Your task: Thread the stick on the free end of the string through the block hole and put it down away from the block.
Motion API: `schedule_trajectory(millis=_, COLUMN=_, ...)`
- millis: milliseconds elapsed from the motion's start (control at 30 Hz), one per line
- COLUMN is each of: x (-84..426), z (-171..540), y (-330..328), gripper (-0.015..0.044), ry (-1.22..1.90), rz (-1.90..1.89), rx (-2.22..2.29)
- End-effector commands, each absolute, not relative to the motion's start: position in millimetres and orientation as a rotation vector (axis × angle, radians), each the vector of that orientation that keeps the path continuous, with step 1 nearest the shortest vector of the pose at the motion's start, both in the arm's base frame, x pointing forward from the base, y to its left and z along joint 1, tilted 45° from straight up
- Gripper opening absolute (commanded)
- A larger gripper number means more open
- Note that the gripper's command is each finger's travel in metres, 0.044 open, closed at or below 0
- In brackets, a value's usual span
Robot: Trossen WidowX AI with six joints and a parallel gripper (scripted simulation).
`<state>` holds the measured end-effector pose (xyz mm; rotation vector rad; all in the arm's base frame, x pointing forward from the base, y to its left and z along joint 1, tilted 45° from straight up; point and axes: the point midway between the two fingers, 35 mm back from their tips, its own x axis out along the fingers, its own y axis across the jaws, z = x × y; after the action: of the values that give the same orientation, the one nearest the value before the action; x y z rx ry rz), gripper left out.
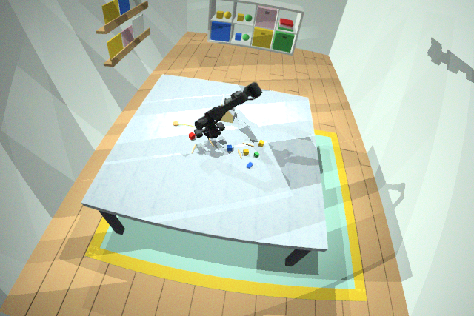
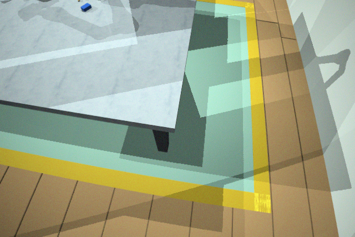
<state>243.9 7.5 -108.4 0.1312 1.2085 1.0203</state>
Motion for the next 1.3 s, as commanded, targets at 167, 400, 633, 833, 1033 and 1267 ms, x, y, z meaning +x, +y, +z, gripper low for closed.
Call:
schedule_trajectory(millis=167, x=246, z=-101, y=-2, gripper=0.0, ry=1.206, rz=1.016, rx=0.123)
schedule_trajectory(millis=400, x=247, z=-95, y=-9, gripper=0.0, ry=1.207, rz=1.016, rx=0.122)
schedule_trajectory(millis=633, x=247, z=-88, y=-15, gripper=0.0, ry=1.207, rz=1.015, rx=0.122)
schedule_trajectory(millis=833, x=246, z=-83, y=-21, gripper=0.0, ry=1.207, rz=1.015, rx=0.122)
schedule_trajectory(millis=1033, x=246, z=-77, y=-26, gripper=0.0, ry=1.207, rz=1.016, rx=0.122)
schedule_trajectory(millis=1267, x=245, z=-71, y=-32, gripper=0.0, ry=1.207, rz=1.016, rx=0.123)
